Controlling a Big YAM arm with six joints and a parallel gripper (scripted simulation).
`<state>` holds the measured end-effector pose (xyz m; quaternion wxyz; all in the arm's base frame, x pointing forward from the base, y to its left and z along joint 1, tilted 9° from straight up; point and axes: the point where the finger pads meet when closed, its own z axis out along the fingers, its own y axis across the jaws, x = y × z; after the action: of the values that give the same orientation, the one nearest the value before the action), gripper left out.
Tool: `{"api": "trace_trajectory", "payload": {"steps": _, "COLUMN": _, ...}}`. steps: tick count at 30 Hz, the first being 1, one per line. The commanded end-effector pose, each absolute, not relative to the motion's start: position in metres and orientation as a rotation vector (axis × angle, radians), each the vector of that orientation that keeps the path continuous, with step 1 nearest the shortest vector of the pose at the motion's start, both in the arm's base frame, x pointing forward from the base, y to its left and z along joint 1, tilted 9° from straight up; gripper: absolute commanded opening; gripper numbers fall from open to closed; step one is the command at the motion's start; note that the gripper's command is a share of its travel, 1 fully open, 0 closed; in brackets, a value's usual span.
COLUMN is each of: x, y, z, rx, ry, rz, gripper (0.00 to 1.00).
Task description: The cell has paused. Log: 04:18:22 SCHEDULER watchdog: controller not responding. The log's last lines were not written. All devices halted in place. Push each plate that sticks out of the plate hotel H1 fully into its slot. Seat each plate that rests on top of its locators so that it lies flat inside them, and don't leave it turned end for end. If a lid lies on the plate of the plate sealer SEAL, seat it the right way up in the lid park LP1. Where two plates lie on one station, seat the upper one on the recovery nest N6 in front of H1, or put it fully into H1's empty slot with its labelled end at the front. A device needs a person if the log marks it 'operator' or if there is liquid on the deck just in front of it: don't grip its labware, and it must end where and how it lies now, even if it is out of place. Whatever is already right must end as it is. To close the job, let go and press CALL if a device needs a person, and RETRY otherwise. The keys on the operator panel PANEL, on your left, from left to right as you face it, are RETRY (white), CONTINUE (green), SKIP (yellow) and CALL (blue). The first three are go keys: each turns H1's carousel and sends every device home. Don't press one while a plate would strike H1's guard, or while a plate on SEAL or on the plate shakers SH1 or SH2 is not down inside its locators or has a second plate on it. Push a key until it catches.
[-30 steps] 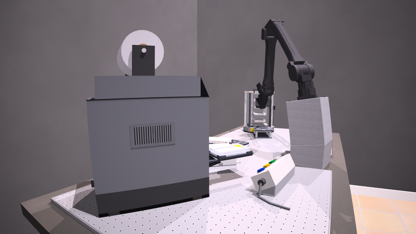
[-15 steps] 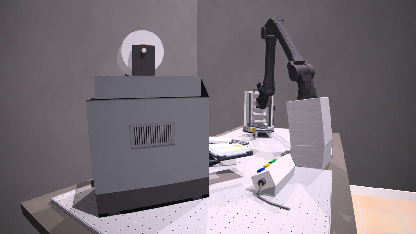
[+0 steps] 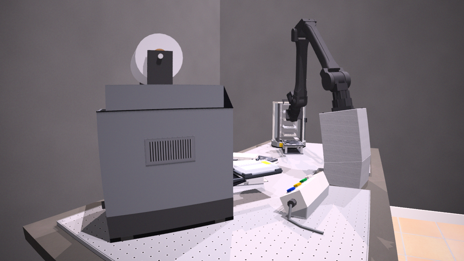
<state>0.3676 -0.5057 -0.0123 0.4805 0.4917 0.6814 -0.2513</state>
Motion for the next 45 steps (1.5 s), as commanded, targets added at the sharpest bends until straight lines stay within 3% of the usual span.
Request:
{"api": "trace_trajectory", "payload": {"steps": 1, "x": 0.374, "y": -0.500, "z": 0.009, "rx": 1.177, "ry": 1.615, "rz": -0.609, "gripper": 0.00}}
{"api": "trace_trajectory", "payload": {"steps": 45, "x": 0.340, "y": -0.463, "z": 0.018, "rx": 1.205, "ry": 1.643, "rz": -0.621, "gripper": 0.00}}
